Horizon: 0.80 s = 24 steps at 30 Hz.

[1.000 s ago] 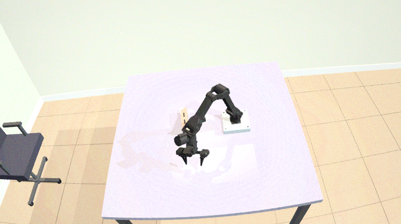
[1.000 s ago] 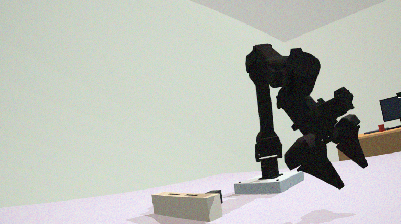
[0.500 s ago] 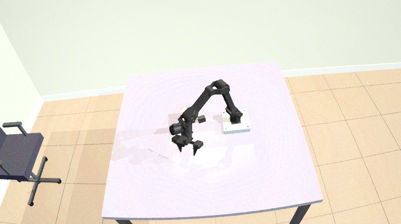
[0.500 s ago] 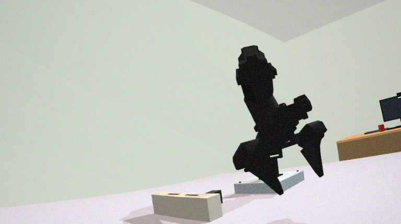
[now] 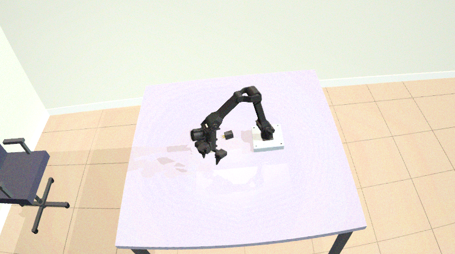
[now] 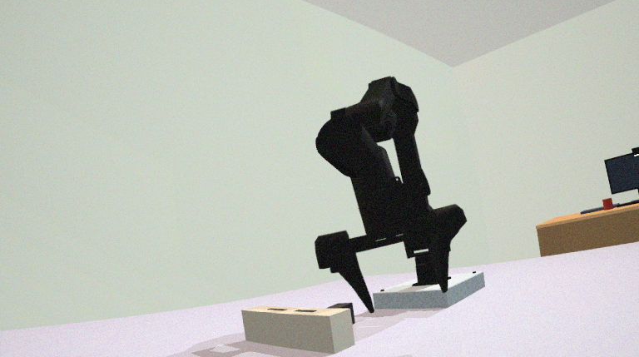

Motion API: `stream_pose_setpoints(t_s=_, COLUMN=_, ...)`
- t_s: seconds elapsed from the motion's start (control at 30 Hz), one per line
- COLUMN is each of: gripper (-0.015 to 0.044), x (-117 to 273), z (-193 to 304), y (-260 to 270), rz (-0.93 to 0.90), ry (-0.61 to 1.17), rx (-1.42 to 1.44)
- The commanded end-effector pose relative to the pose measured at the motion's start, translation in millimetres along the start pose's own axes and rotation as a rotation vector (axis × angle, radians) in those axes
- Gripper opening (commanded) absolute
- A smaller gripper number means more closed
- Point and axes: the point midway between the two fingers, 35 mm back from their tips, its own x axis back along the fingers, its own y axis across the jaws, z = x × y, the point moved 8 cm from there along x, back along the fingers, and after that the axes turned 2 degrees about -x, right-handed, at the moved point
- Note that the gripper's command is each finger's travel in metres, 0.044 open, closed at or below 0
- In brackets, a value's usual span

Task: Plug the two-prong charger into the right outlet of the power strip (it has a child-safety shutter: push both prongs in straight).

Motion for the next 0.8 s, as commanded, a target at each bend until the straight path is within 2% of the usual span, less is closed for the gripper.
stream_pose_setpoints(t_s=0.0, gripper=0.044, x=7, z=16, y=-11, rz=0.024, ry=0.031, rx=-0.042)
stream_pose_setpoints(t_s=0.77, gripper=0.044, x=44, z=105, y=-56, rz=0.139, ry=0.202, rx=-0.324)
